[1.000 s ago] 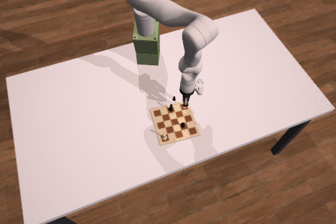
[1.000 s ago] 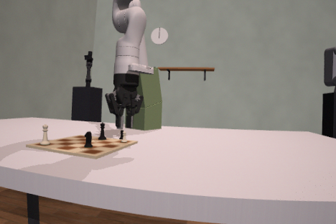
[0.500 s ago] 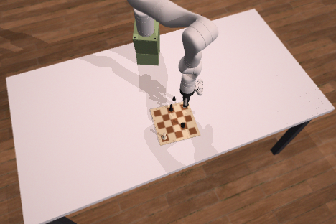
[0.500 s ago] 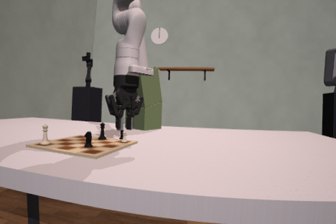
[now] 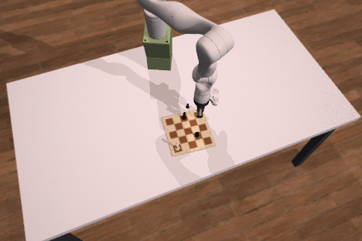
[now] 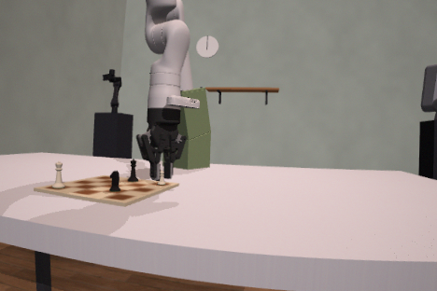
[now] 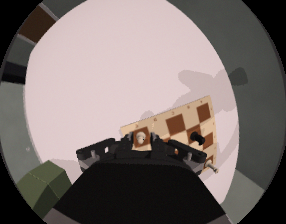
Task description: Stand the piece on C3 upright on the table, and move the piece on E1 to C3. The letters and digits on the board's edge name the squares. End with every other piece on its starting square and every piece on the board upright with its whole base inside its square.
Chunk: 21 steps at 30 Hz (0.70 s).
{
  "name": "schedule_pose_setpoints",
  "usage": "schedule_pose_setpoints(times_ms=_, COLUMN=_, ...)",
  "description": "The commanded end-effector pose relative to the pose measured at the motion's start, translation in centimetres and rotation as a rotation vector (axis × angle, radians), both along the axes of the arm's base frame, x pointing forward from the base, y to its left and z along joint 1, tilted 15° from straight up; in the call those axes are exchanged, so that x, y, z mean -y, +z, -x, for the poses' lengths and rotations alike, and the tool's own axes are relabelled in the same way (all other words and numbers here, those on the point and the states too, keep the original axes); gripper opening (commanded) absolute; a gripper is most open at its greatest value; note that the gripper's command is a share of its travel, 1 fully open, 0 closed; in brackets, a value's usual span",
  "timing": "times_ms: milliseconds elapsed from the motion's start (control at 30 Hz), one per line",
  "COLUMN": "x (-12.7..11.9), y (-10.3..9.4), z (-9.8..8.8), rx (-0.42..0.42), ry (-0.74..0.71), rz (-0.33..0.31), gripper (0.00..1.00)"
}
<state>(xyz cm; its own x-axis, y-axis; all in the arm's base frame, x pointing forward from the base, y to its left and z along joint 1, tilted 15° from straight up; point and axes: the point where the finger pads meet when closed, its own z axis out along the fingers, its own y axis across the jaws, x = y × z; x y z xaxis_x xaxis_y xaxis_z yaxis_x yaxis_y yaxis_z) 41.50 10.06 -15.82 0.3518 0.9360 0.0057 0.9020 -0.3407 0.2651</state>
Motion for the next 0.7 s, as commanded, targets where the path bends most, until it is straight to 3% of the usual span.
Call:
schedule_pose_setpoints(times_ms=0, x=0.16, y=-0.31, z=0.15, rx=-0.005, ry=-0.002, rz=0.002, gripper=0.34)
schedule_pose_setpoints(times_ms=667, x=0.18, y=-0.5, z=0.11, rx=-0.005, ry=-0.002, rz=0.002, gripper=0.34)
